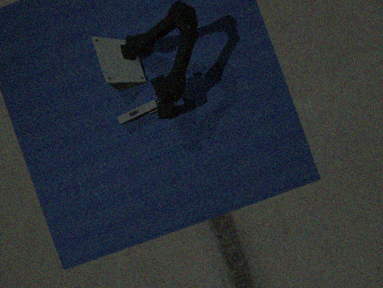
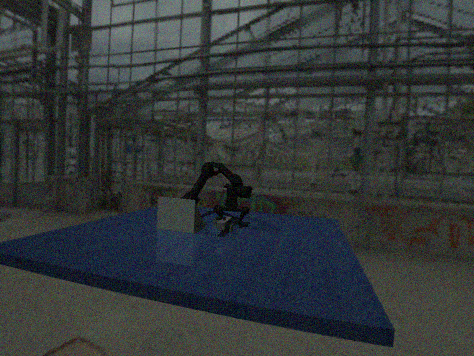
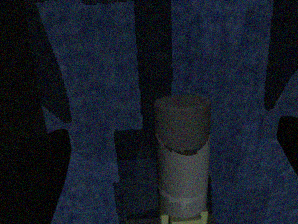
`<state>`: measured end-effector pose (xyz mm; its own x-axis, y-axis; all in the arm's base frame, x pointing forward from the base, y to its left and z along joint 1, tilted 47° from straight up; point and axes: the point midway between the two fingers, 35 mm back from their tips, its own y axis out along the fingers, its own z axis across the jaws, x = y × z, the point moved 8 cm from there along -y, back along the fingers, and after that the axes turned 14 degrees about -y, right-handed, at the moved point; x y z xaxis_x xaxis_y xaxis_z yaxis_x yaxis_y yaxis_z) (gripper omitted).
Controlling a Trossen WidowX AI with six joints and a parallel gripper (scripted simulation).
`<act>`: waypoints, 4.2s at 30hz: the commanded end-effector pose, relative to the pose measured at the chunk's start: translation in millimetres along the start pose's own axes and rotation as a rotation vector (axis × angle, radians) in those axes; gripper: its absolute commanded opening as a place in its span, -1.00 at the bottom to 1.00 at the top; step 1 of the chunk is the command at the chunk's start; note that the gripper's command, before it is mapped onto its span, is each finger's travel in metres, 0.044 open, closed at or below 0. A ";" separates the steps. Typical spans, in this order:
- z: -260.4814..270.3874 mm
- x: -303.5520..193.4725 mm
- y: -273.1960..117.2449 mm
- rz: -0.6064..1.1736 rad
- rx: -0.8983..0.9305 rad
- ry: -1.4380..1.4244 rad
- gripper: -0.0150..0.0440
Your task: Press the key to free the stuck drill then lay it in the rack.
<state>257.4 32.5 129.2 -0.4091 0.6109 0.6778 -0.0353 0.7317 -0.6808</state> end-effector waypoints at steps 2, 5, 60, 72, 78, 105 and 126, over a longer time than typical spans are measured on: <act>2.3 -1.3 0.6 0.004 0.006 0.000 1.00; 2.3 -1.3 0.6 0.004 0.006 0.000 1.00; 0.2 0.0 -0.4 0.001 0.001 0.000 -0.49; 1.6 1.3 -2.8 0.004 0.006 0.000 -0.49; 1.7 1.5 -3.0 0.004 0.006 0.000 -0.49; 1.7 1.6 -3.4 0.004 0.006 0.000 -0.49; 1.7 1.6 -3.5 0.004 0.006 0.000 -0.49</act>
<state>255.0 32.0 131.7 -0.4084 0.6105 0.6786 -0.0433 0.7297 -0.6824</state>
